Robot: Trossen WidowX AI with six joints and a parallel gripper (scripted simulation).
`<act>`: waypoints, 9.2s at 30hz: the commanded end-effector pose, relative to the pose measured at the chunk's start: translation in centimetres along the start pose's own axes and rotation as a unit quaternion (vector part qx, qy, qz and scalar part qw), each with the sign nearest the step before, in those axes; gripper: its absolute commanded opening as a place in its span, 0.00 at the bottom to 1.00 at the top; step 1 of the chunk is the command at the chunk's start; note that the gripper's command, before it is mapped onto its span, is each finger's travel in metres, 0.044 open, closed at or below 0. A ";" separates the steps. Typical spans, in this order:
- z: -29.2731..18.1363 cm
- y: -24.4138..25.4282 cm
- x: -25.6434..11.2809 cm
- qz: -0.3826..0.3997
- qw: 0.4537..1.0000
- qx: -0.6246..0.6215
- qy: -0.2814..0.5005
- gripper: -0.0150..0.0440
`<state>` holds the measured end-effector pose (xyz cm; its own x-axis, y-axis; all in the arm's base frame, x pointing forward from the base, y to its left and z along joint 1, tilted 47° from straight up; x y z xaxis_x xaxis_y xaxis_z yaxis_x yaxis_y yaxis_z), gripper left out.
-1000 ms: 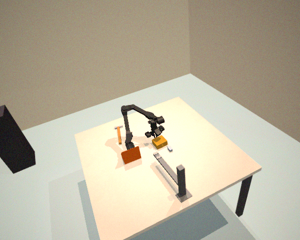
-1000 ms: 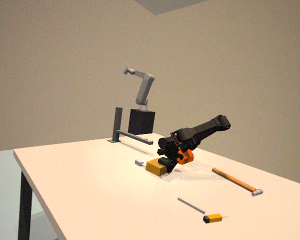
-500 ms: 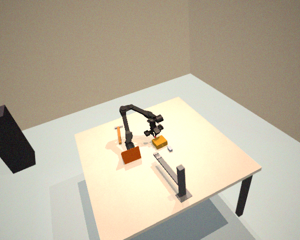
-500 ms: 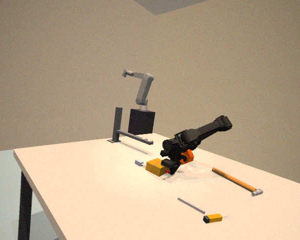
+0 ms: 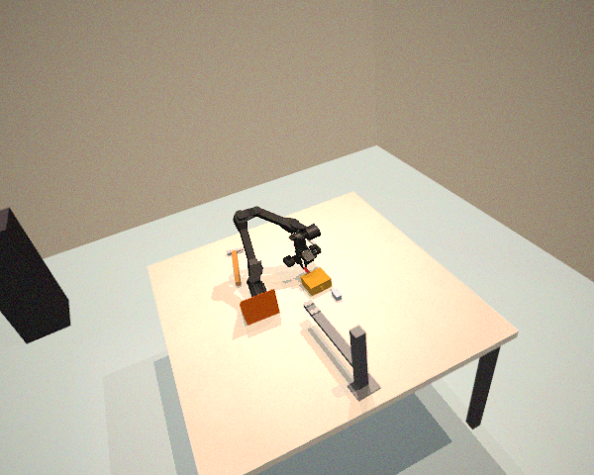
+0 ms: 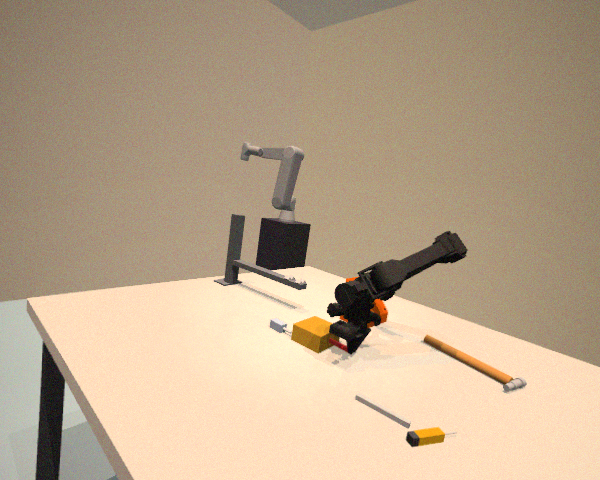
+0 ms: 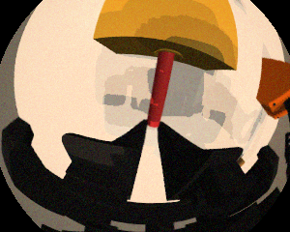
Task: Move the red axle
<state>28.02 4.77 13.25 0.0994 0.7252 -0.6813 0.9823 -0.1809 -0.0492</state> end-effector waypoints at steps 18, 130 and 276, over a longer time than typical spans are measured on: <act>-3.3 -0.9 0.0 0.000 1.000 0.000 0.004 0.25; 0.6 0.0 1.7 0.000 1.000 -0.001 0.004 1.00; 35.5 -7.1 -12.4 -0.001 1.000 -0.001 -0.008 1.00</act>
<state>14.21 -26.02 -4.28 0.0982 0.7174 -0.6897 0.9819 -0.1824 -0.0499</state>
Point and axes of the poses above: the point midway between the two fingers, 35 mm back from their tips, its own x axis out along the fingers, its own y axis across the jaws, z = x × y, the point moved 7 cm from there along -x, back along the fingers, and after that the axes turned 11 degrees about x, right-handed, at the moved point
